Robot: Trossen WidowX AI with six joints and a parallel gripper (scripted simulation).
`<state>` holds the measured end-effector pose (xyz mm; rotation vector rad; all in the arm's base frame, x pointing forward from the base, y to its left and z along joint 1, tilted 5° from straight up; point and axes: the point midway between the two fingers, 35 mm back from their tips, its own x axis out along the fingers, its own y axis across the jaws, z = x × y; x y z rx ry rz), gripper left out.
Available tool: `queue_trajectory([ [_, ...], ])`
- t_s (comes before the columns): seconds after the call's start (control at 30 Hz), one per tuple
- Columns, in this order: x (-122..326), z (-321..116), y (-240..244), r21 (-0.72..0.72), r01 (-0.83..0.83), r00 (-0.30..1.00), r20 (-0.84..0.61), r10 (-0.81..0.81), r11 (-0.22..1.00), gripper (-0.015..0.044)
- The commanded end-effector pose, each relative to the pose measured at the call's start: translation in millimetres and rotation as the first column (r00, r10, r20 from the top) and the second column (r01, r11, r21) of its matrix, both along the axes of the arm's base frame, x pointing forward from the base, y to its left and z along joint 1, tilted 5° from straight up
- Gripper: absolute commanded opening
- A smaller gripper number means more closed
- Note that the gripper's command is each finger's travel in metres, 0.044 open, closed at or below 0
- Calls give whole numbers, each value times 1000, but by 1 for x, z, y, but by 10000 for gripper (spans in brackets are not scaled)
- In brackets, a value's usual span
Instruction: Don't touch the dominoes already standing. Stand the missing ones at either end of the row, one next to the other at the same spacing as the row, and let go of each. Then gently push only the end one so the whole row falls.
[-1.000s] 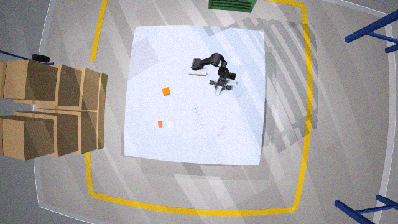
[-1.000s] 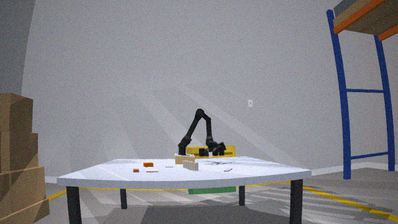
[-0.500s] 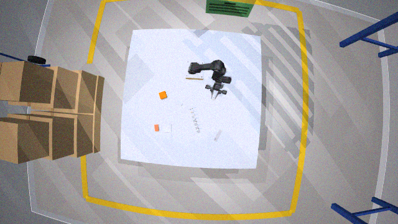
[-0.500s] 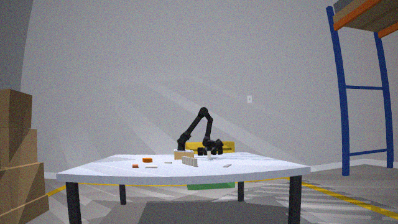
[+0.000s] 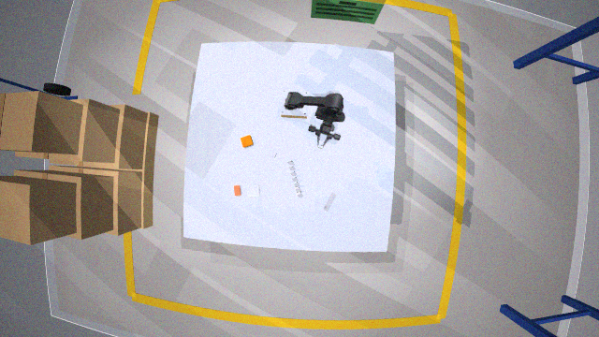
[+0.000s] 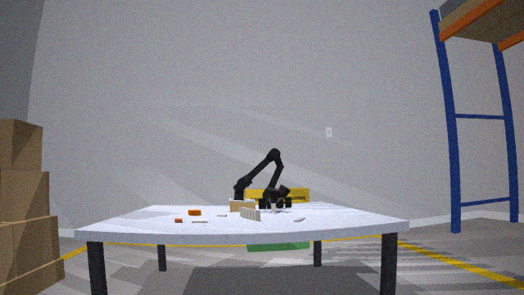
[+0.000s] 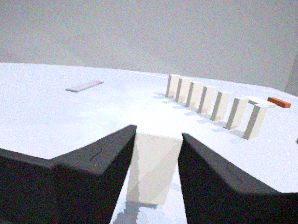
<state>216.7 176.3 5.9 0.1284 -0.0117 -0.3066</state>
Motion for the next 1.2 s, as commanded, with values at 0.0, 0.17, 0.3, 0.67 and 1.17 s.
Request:
queue_trajectory([
  [0.0,0,-3,-4,-11,-2,1000,-5,2,1000,107],
  [0.17,0,-3,-4,-11,-2,1000,-5,2,1000,107],
  [0.3,0,-3,-4,-11,-2,1000,-5,2,1000,160],
  [0.67,0,-3,-4,-11,-2,1000,-5,2,1000,440],
  [1.17,0,47,-7,-6,-2,1000,-5,2,1000,440],
])
